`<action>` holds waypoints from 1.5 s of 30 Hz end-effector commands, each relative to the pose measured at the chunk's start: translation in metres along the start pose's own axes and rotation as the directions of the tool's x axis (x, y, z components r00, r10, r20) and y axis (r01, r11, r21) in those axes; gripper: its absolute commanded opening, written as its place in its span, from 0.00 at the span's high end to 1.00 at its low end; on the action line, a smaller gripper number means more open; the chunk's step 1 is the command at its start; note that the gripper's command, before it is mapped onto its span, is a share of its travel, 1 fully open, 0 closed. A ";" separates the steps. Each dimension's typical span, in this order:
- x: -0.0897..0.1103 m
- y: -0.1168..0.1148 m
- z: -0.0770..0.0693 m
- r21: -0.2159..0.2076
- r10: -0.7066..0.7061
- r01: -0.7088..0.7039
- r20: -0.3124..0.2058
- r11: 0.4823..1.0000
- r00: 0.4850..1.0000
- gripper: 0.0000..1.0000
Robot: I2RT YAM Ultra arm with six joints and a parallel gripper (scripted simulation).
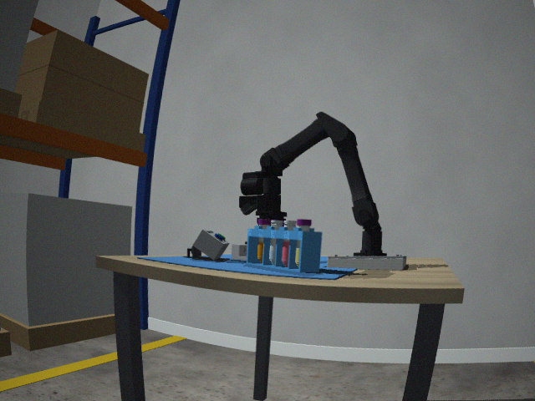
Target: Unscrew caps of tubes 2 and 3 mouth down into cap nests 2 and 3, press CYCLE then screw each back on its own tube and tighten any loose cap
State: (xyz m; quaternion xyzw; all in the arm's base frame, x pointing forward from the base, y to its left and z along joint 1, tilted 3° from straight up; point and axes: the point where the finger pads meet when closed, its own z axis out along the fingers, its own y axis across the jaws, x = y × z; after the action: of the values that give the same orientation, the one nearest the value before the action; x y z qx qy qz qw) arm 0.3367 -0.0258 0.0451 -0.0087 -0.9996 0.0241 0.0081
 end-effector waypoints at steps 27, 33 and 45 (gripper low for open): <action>-0.017 -0.001 0.021 0.001 -0.001 0.001 0.062 1.000 0.998 1.00; -0.017 -0.001 0.021 0.001 -0.001 0.001 0.062 1.000 0.998 1.00; -0.018 -0.002 0.022 0.001 -0.001 0.001 0.063 1.000 0.998 1.00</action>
State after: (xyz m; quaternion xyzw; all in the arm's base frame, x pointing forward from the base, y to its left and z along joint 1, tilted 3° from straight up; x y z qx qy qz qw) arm 0.3484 -0.0285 0.0186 -0.0080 -0.9996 0.0248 -0.0109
